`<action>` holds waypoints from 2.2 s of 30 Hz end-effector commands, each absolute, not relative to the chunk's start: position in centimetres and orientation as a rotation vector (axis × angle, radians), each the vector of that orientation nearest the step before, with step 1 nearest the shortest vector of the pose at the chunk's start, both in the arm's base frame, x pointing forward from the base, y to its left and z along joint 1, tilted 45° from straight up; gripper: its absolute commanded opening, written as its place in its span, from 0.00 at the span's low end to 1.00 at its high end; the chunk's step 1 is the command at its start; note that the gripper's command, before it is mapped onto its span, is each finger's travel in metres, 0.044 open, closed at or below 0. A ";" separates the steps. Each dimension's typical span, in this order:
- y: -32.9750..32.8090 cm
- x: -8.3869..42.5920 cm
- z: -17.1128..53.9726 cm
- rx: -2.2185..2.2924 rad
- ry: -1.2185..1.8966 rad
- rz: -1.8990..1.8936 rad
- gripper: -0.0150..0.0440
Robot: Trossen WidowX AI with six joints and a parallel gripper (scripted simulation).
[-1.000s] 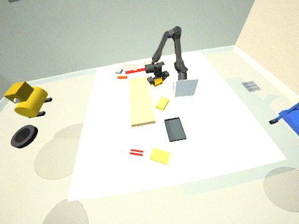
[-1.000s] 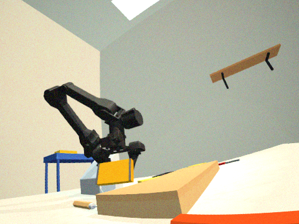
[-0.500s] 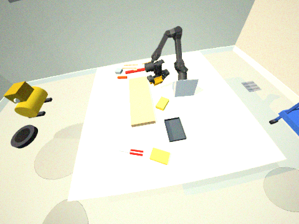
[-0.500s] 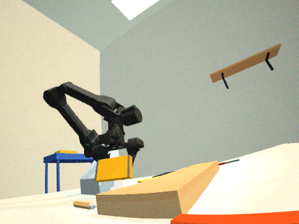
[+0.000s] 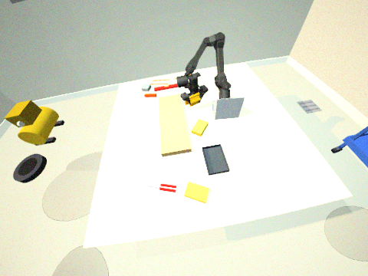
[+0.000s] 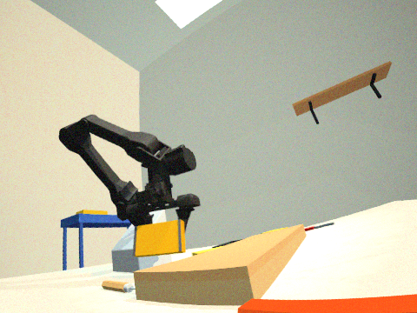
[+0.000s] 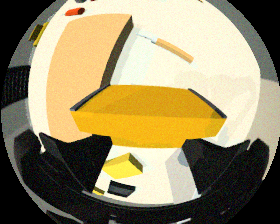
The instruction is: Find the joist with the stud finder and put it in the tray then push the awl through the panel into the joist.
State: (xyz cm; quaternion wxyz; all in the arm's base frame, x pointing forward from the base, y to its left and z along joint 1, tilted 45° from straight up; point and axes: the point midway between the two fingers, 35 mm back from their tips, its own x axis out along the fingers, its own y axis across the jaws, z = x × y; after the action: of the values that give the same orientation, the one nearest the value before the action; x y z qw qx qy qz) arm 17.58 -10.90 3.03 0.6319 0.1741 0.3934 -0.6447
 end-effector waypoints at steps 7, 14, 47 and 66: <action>-11.0 17.7 3.2 0.435 0.943 -1.468 0.25; -11.1 17.7 3.2 0.473 0.985 -1.464 0.25; -11.7 17.9 3.5 0.642 1.161 -1.430 0.25; -12.0 17.9 3.6 0.737 1.259 -1.406 0.25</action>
State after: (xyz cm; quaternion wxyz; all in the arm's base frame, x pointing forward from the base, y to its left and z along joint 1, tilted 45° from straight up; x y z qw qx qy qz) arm 17.84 -12.03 3.58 0.5343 0.3034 0.5194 -0.5939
